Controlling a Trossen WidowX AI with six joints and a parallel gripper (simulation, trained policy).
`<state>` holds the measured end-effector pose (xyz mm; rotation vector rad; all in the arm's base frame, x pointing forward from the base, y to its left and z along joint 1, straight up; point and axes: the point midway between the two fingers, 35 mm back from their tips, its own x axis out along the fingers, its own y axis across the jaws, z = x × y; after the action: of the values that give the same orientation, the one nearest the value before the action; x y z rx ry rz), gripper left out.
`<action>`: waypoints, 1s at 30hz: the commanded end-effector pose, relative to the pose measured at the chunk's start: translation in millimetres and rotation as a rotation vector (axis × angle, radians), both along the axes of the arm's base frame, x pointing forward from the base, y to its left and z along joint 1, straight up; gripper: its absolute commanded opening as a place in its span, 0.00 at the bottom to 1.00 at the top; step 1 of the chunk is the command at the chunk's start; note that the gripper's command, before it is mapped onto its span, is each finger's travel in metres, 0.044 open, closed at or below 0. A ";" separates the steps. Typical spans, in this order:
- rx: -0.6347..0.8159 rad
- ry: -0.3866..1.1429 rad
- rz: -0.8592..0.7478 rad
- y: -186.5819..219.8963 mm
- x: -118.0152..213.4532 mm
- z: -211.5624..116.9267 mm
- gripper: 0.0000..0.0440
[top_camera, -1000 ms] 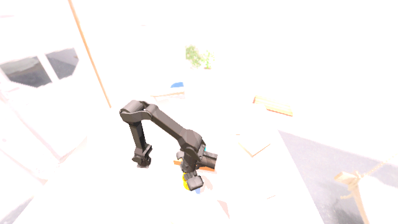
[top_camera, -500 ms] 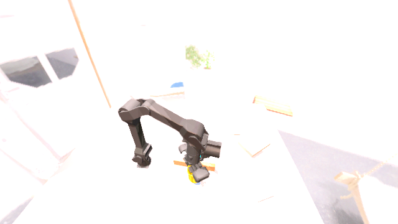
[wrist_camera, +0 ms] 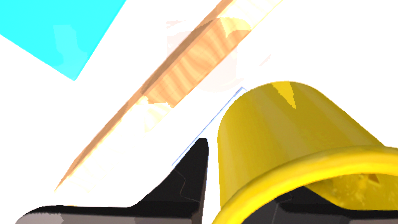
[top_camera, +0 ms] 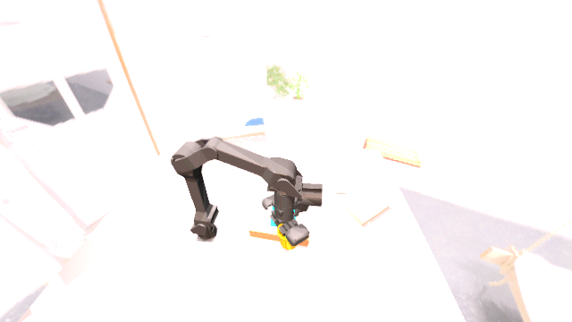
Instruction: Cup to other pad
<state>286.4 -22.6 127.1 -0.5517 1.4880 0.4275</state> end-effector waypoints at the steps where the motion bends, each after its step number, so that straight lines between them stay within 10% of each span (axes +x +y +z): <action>1: 0.004 -0.029 0.013 9.4 6.7 5.3 0.00; 30: 0.032 -0.097 0.135 104.8 10.6 -5.4 0.00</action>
<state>299.8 75.6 125.6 -0.6378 1.3525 0.5154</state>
